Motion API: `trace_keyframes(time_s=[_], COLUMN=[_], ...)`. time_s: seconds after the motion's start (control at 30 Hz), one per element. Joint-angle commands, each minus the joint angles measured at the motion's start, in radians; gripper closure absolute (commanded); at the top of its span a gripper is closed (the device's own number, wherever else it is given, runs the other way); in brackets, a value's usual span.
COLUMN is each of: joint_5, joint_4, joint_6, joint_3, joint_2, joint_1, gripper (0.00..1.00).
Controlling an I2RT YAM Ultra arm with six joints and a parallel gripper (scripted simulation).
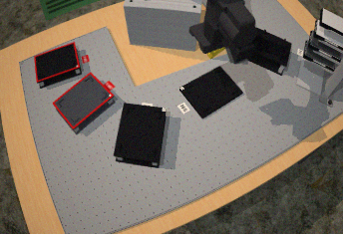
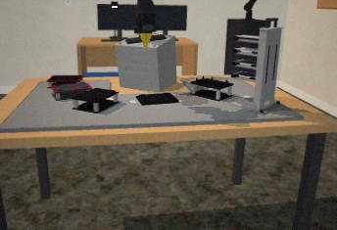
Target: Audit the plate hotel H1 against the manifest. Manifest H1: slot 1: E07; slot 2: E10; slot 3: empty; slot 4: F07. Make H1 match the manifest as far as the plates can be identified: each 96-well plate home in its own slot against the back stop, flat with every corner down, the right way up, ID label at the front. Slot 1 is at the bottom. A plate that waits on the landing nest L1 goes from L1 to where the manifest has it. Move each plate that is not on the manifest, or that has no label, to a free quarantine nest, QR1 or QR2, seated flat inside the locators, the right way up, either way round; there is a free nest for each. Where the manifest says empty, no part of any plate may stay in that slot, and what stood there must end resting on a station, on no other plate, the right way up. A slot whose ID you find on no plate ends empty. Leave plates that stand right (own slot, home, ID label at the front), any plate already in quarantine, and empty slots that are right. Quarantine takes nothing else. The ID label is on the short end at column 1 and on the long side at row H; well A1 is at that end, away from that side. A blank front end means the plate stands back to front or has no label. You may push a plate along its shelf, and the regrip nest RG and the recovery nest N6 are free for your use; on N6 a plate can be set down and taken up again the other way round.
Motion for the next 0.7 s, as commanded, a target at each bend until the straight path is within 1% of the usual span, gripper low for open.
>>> trace_keyframes(time_s=[0.0,0.03,0.17,0.2,0.27,0.3,0.53,0.6,0.67], joint_5=[0.015,0.016,0.021,0.022,0.022,0.023,0.027,0.029,0.033], joint_4=[0.017,0.023,0.042,0.027,0.027,0.002,-0.042,-0.043,-0.044], joint_6=[0.066,0.074,0.109,0.115,0.115,0.121,0.158,0.17,0.194], joint_3=[-0.009,-0.029,-0.07,-0.071,-0.071,-0.029,-0.035,-0.032,-0.028], joint_2=[-0.034,-0.039,-0.058,-0.065,-0.065,-0.072,-0.119,-0.116,-0.073], joint_1=[0.035,0.044,0.079,0.085,0.085,0.091,0.128,0.14,0.164], gripper=[1.0,1.0,1.0,1.0,1.0,1.0,1.0,1.0,1.0])
